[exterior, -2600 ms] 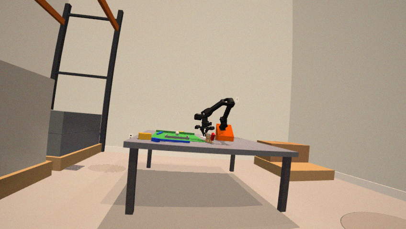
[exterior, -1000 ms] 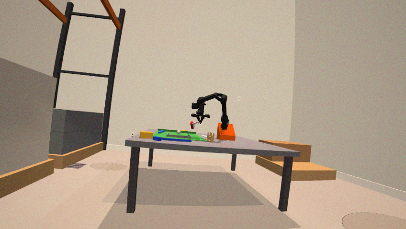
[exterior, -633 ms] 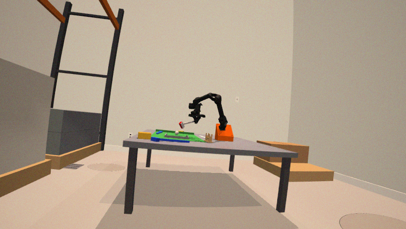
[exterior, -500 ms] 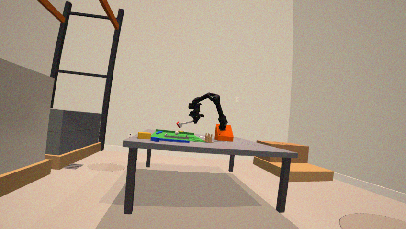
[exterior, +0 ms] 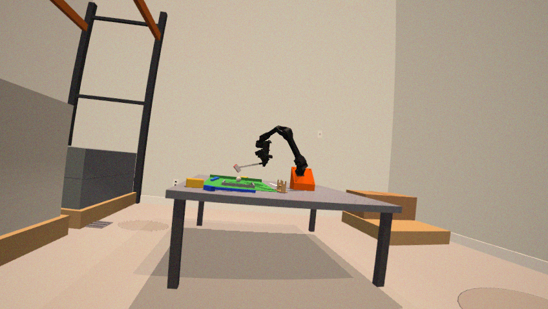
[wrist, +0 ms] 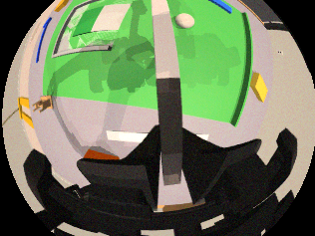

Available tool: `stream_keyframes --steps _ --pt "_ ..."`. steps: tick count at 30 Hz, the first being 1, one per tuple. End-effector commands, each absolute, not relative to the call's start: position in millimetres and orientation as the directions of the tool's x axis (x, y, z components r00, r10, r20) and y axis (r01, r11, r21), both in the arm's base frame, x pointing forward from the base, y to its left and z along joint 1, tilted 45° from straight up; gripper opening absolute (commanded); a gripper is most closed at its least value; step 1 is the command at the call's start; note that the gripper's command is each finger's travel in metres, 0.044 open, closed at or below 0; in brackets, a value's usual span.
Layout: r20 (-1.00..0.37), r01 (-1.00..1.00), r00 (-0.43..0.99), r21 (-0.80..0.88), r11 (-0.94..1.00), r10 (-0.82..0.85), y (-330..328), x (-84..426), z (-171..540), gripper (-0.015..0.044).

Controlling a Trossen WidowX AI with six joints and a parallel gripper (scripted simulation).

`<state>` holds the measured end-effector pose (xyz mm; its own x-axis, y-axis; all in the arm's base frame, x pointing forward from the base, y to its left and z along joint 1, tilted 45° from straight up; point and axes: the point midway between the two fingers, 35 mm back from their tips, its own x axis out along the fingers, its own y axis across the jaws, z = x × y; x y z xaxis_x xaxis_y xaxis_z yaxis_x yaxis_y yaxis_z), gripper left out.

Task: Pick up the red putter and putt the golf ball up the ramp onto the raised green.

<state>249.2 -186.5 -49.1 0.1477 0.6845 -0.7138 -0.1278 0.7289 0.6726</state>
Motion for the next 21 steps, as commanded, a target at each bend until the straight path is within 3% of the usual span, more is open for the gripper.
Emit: stream_keyframes --steps 1,7,21 --pt "-0.722 0.008 0.146 0.684 0.729 0.676 -206 237 -71 0.0000" --pt "-0.725 0.153 0.137 0.688 0.709 0.675 -223 220 -96 0.0000" --pt "-0.725 0.156 0.137 0.689 0.708 0.675 -202 224 -120 0.0000"
